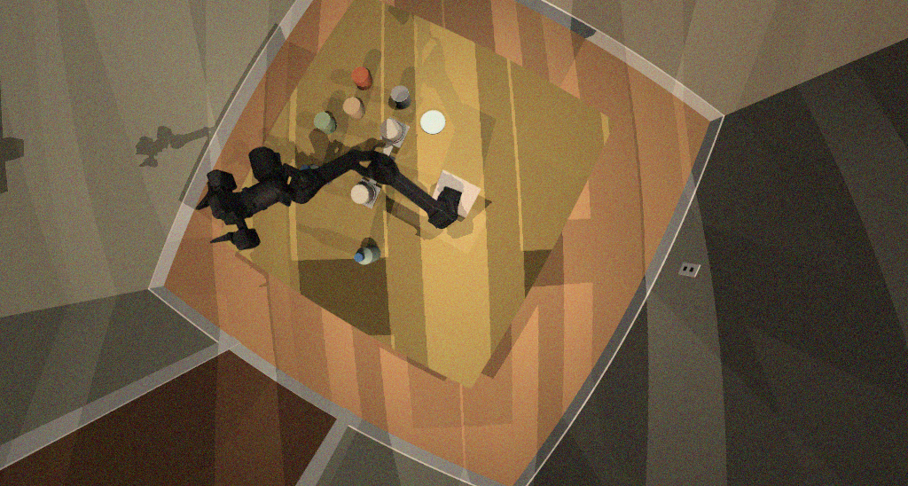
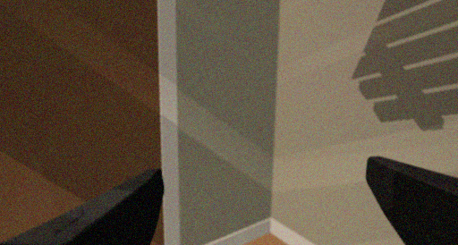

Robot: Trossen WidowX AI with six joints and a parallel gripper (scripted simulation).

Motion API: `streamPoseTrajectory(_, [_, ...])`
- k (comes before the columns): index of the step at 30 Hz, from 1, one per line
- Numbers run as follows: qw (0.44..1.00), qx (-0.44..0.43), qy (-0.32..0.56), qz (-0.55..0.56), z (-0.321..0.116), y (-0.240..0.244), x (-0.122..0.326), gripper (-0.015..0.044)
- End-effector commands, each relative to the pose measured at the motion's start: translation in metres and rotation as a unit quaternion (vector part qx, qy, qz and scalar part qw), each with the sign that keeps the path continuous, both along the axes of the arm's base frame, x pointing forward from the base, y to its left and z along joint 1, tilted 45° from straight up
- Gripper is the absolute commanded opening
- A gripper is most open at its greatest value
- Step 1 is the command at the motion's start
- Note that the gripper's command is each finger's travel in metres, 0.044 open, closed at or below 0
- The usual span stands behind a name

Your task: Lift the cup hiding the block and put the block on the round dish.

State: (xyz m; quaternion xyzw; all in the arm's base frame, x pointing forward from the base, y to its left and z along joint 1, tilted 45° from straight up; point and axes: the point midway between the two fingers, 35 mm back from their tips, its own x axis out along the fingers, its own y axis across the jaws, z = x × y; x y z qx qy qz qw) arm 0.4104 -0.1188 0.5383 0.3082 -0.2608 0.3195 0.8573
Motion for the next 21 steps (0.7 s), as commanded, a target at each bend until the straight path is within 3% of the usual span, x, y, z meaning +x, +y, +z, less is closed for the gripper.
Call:
streamPoseTrajectory(1, [1.0, 0.0, -0.001, -0.001, 0.001, -0.001, -0.001, 0.0426])
streamPoseTrajectory(21, [0.974, -0.057, -0.143, -0.168, 0.075, -0.054, -0.152, 0.044])
